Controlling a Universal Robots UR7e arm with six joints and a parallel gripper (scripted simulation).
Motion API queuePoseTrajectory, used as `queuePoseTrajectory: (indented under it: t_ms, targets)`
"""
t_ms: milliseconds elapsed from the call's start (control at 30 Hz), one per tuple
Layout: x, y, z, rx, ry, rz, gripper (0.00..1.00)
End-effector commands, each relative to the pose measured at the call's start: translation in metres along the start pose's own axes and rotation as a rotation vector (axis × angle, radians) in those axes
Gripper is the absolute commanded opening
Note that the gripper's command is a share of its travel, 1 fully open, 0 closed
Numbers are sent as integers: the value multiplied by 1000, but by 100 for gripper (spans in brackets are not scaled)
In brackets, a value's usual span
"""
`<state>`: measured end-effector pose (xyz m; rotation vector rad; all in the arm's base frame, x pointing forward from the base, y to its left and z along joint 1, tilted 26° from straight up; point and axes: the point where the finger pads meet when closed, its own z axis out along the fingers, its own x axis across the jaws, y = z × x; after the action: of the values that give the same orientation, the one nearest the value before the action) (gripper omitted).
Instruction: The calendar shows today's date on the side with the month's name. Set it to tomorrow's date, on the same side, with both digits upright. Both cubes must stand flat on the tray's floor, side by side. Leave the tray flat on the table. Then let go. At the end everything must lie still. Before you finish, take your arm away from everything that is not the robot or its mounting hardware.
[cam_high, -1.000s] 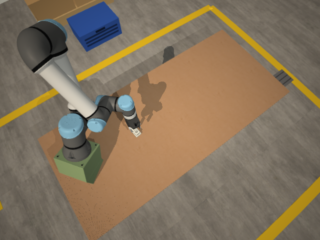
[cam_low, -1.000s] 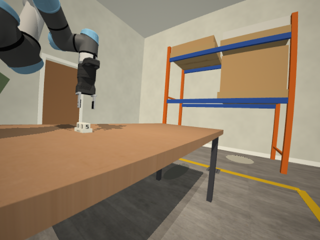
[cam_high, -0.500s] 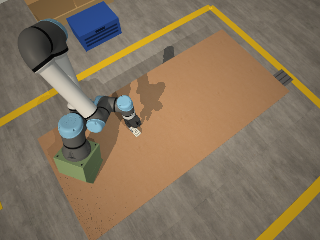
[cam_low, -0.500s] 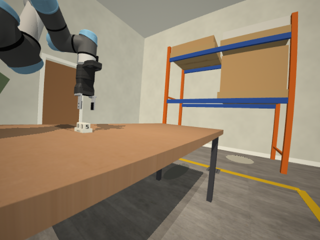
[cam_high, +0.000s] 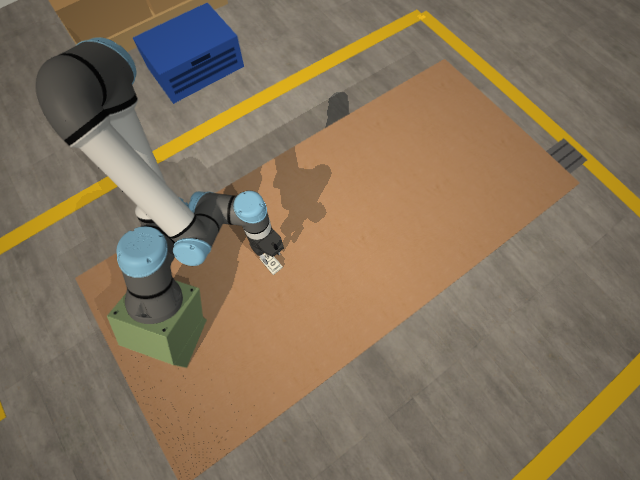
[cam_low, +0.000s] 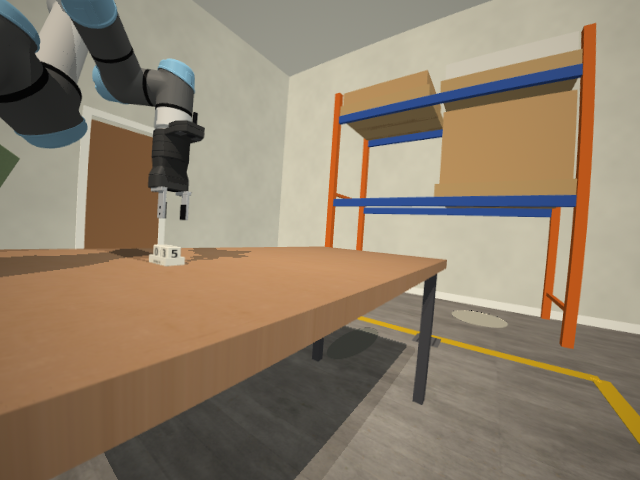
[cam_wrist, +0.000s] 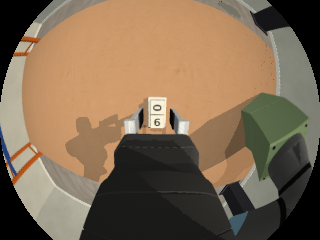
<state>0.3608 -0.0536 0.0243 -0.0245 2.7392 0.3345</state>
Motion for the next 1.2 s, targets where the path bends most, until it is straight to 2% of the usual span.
queuePoseTrajectory:
  t_ms: [0,1167]
  targets:
    - [1,1,1,-2,1,0,87]
    - [2,2,7,-5,3,0,87]
